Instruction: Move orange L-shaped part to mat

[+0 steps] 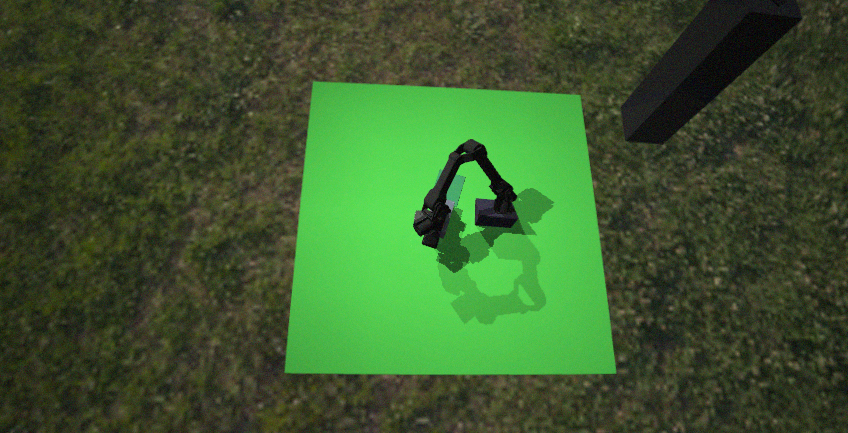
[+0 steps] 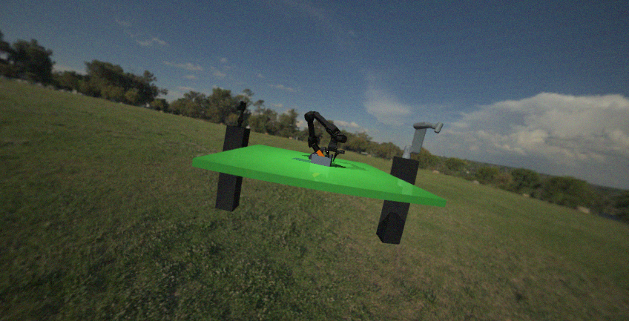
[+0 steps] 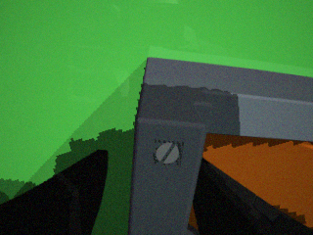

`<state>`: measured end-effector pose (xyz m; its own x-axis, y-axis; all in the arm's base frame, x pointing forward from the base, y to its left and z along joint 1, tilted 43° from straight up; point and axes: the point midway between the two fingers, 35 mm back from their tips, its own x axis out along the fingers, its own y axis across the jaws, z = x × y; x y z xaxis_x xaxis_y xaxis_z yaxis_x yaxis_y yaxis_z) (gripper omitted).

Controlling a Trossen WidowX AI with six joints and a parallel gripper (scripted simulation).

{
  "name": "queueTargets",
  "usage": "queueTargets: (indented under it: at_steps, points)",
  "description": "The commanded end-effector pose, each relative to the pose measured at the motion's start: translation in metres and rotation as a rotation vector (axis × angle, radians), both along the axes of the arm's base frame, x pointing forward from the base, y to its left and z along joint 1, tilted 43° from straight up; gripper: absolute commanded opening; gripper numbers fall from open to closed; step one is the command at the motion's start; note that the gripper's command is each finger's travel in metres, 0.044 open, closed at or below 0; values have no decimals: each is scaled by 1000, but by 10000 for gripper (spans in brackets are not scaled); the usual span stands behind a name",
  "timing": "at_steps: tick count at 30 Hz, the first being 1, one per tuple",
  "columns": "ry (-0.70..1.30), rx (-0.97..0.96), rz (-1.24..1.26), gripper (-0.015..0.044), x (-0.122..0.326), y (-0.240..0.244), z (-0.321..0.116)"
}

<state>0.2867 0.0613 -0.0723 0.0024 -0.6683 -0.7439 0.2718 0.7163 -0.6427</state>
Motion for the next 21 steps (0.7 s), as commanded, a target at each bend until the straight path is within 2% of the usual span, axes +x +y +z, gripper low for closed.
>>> queueTargets:
  at_steps: [1, 21]
  points:
    - [9, -14, 2, 180, -2, -4, 1]
    - [8, -12, 2, 180, 3, 20, 10]
